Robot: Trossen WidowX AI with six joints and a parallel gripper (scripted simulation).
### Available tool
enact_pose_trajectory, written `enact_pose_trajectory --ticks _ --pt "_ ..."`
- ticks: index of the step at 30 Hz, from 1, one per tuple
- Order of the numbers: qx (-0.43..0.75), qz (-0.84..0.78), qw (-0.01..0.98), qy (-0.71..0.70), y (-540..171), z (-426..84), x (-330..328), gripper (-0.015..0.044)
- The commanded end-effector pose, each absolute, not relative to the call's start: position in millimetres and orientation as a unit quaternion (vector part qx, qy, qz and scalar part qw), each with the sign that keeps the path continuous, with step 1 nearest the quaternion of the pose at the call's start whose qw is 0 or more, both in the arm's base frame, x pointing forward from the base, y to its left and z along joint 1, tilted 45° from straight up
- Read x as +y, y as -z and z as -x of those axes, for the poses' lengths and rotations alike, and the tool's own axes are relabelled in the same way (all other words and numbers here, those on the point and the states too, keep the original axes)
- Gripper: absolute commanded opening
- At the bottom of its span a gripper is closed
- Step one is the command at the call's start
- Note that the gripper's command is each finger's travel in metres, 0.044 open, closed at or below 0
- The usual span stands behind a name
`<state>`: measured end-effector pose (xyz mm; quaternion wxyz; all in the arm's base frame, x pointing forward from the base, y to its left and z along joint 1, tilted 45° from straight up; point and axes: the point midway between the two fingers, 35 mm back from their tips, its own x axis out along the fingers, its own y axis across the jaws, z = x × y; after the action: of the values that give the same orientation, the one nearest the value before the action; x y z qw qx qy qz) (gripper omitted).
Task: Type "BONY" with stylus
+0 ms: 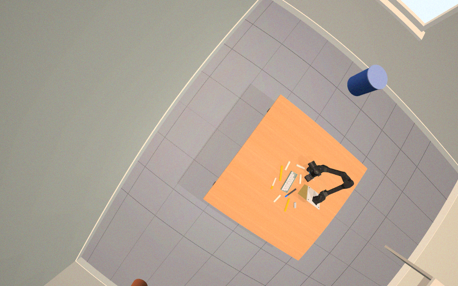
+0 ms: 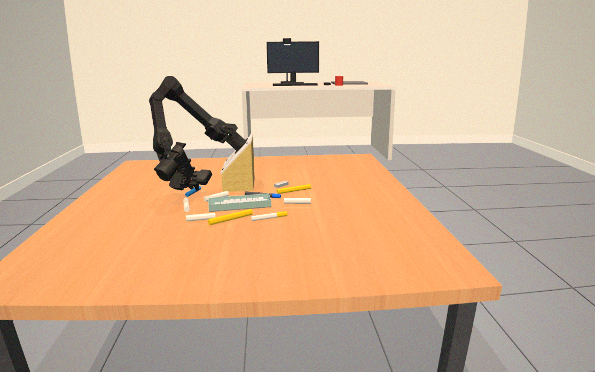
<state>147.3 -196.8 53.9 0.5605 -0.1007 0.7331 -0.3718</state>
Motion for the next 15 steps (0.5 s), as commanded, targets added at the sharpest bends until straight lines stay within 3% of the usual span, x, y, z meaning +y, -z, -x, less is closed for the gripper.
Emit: enact_pose_trajectory --ticks 1,15 --pt "0.733 0.099 0.562 0.371 -54 -148 -196 0.0005" --pt "0.733 0.099 0.562 0.371 -70 -146 -179 0.0000"
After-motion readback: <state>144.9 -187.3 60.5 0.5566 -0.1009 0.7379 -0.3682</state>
